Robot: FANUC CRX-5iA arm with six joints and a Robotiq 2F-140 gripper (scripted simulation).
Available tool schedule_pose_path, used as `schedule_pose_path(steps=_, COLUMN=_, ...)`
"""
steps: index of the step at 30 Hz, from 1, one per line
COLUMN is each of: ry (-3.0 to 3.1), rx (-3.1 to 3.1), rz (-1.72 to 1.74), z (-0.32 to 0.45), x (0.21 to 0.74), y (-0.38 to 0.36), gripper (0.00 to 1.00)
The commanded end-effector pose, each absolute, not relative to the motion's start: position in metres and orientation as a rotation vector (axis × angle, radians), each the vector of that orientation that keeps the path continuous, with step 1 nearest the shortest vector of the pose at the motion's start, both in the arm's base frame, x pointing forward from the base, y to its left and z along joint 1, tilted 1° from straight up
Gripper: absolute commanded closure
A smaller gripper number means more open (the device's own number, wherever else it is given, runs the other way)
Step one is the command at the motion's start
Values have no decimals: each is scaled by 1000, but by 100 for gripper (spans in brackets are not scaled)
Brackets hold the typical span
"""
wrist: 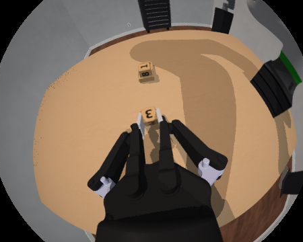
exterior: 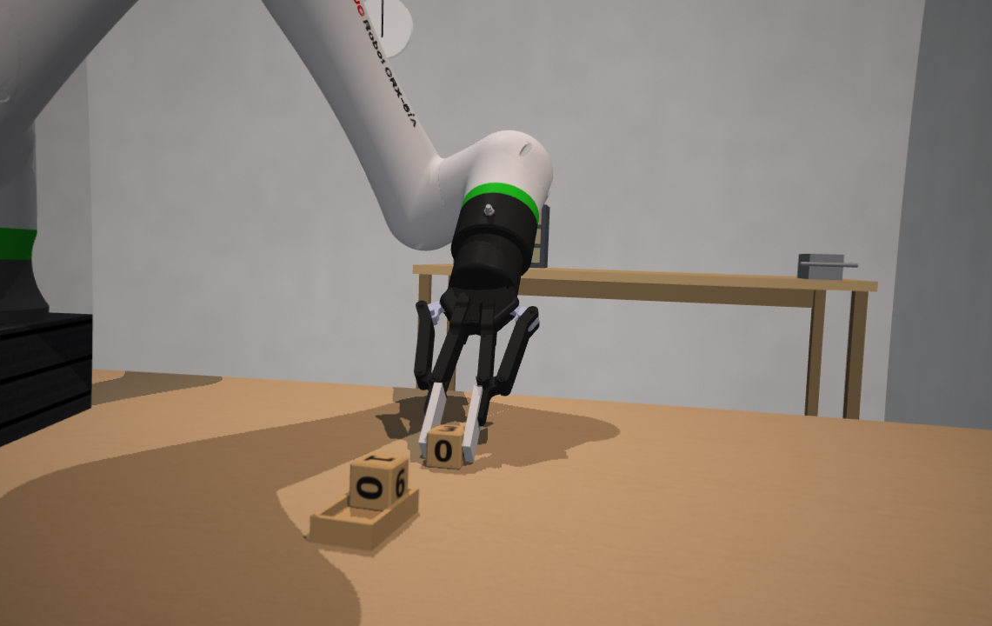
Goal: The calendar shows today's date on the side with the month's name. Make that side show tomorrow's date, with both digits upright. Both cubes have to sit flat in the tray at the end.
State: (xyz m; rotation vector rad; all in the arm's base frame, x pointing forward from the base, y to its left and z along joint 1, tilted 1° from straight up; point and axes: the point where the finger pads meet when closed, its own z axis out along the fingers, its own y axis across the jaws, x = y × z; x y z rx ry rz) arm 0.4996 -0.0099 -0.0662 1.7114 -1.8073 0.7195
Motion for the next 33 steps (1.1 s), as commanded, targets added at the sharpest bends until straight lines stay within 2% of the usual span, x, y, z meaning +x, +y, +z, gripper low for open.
schedule_pose_path(steps=1, ry=-1808, rx=1711, rz=720, z=-66, x=500, y=-10, gripper=75)
schedule_pose_path(steps=15, ry=-1808, rx=1711, rz=720, z=-60, x=500, y=-10, gripper=75)
schedule_pose_path(steps=33, ry=-1808, rx=1711, rz=720, z=-3, x=499, y=-10, gripper=75)
